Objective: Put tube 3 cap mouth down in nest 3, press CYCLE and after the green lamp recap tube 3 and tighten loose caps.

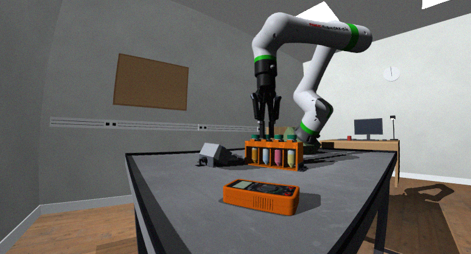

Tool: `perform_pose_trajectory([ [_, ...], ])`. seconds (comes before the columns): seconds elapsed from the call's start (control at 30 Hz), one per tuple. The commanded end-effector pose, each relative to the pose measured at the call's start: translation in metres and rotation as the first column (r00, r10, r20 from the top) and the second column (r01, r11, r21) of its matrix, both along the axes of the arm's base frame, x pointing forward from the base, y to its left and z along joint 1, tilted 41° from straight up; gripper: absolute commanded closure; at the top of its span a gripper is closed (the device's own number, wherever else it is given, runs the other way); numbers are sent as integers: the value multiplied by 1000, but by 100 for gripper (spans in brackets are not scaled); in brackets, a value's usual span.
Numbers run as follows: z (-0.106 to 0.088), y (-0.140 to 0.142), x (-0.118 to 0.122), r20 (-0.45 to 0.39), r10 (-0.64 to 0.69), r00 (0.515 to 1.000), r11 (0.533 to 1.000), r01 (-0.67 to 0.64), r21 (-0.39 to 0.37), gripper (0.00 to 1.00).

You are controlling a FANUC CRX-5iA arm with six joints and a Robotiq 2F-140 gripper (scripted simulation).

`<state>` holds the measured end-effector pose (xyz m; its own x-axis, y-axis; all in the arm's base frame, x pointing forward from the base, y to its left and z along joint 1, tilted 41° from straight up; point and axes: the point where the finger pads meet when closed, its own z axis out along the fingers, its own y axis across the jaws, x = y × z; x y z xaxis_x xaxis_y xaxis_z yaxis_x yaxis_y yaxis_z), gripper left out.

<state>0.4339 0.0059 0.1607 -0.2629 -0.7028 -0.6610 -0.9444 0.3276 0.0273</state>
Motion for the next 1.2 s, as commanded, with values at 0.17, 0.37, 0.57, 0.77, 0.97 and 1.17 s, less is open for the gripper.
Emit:
perform_pose_trajectory([
  [0.17, 0, -1, 0, 180, 226, 957, 973, -215, -80, 70],
  [0.37, 1, -1, 0, 308, 410, 859, 912, -373, -174, 70],
  [0.57, 1, -1, 0, 424, 605, 674, 796, -520, -310, 70],
  [0.77, 1, -1, 0, 473, 712, 520, 700, -586, -409, 70],
  [0.97, 1, -1, 0, 473, 712, 520, 700, -586, -409, 59],
  [1.17, 1, -1, 0, 472, 712, 520, 700, -586, -409, 59],
])
